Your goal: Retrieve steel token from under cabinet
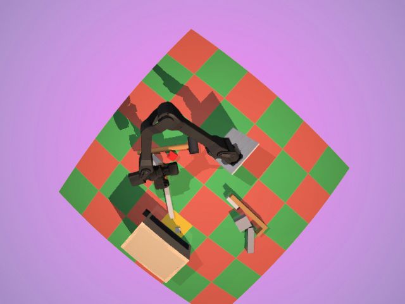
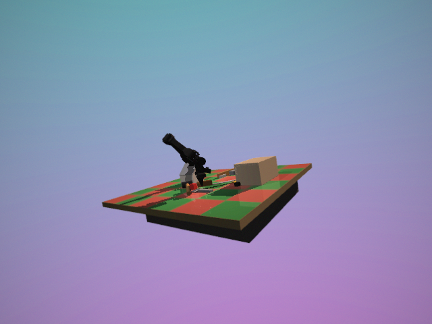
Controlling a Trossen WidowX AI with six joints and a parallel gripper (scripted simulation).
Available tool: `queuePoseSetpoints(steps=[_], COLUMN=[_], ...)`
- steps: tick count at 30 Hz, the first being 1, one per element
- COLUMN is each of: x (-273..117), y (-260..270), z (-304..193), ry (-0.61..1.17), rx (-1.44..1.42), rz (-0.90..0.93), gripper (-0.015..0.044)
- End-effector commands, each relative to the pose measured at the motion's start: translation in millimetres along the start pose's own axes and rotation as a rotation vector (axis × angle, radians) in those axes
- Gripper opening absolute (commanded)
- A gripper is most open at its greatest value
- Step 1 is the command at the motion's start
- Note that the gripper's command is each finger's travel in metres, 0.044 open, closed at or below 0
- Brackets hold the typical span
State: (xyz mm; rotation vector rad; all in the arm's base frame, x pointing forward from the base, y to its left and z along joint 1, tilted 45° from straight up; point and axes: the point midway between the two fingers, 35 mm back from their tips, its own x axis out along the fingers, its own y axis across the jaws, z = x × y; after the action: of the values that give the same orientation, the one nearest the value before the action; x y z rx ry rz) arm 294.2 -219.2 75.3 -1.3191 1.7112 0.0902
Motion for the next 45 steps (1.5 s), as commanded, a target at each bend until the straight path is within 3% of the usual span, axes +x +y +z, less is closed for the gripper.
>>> queuePoseSetpoints(steps=[1,20,45], x=[-4.4,-4.8,-5.4], y=[-9.9,-23.9,-23.7], z=[0.5,-7.9,27.8], ry=[-0.022,-0.021,-0.023], rx=[-0.001,-0.003,-0.003], rz=[-0.014,-0.015,-0.014], gripper=[0.0000,0.0000,0.0000])
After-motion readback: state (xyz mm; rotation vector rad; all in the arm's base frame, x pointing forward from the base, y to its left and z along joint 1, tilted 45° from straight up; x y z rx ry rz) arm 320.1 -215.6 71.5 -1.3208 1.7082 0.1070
